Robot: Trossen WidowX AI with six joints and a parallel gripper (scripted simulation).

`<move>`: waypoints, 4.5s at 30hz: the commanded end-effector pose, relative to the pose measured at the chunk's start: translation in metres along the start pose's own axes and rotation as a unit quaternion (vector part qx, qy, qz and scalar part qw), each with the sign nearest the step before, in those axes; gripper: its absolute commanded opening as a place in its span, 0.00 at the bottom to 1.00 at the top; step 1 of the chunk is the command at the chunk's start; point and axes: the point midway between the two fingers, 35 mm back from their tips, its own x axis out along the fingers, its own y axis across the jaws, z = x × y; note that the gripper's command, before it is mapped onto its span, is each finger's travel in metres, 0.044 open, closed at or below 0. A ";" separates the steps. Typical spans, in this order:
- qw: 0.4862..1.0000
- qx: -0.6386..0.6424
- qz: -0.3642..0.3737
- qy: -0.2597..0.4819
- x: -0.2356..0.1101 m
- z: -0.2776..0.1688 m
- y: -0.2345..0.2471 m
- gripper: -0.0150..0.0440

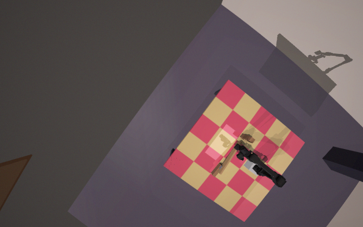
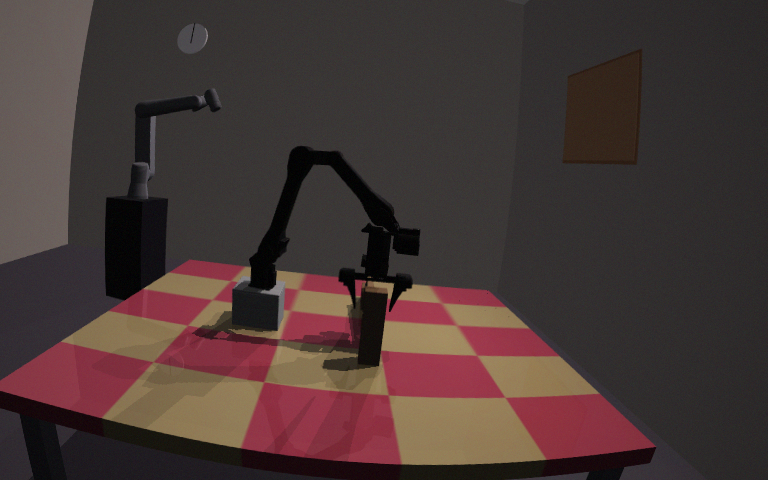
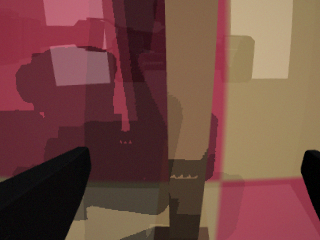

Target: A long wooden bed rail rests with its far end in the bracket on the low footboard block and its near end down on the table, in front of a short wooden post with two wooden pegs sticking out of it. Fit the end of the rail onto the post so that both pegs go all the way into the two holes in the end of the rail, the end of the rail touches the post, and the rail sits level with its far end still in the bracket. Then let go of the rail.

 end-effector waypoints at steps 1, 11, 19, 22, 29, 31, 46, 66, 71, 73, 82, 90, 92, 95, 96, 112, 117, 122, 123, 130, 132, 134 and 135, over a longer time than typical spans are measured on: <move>1.000 -0.003 0.004 -0.003 0.009 0.001 0.001 1.00; 1.000 -0.003 0.004 -0.003 0.025 0.001 0.001 1.00; 1.000 -0.003 0.004 -0.003 0.038 0.001 0.001 1.00; 1.000 -0.003 0.004 -0.003 0.043 0.001 0.002 1.00; 1.000 -0.003 0.004 -0.003 0.054 0.002 0.003 1.00; 1.000 -0.003 0.004 -0.003 0.057 0.002 0.003 1.00; 1.000 -0.003 0.004 -0.003 0.062 0.002 0.004 0.56; 1.000 -0.003 0.004 -0.003 0.062 0.002 0.004 0.25; 1.000 -0.003 0.004 -0.003 0.062 0.001 0.004 0.25; 1.000 -0.003 0.004 -0.003 0.061 0.001 0.004 0.25; 1.000 -0.003 0.004 -0.003 0.056 0.001 0.003 0.25; 1.000 -0.003 0.004 -0.003 0.052 0.001 0.002 0.25; 1.000 -0.003 0.004 -0.003 0.051 0.001 0.002 0.25; 1.000 -0.003 0.004 -0.003 0.050 0.001 0.002 0.25; 1.000 -0.003 0.004 -0.003 0.049 0.001 0.002 0.25; 1.000 -0.003 0.004 -0.003 0.041 0.001 0.000 0.25; 1.000 -0.003 0.004 -0.003 0.038 0.001 0.000 0.25; 1.000 -0.003 0.004 -0.003 0.036 0.001 0.000 0.25; 1.000 -0.003 0.004 -0.003 0.035 0.001 0.000 0.25; 1.000 -0.003 0.004 -0.003 0.032 0.001 0.000 0.25; 1.000 -0.003 0.004 -0.003 0.031 0.001 0.000 0.25; 1.000 -0.003 0.004 -0.003 0.030 0.001 0.000 0.25; 1.000 -0.003 0.004 -0.003 0.029 0.001 0.000 0.25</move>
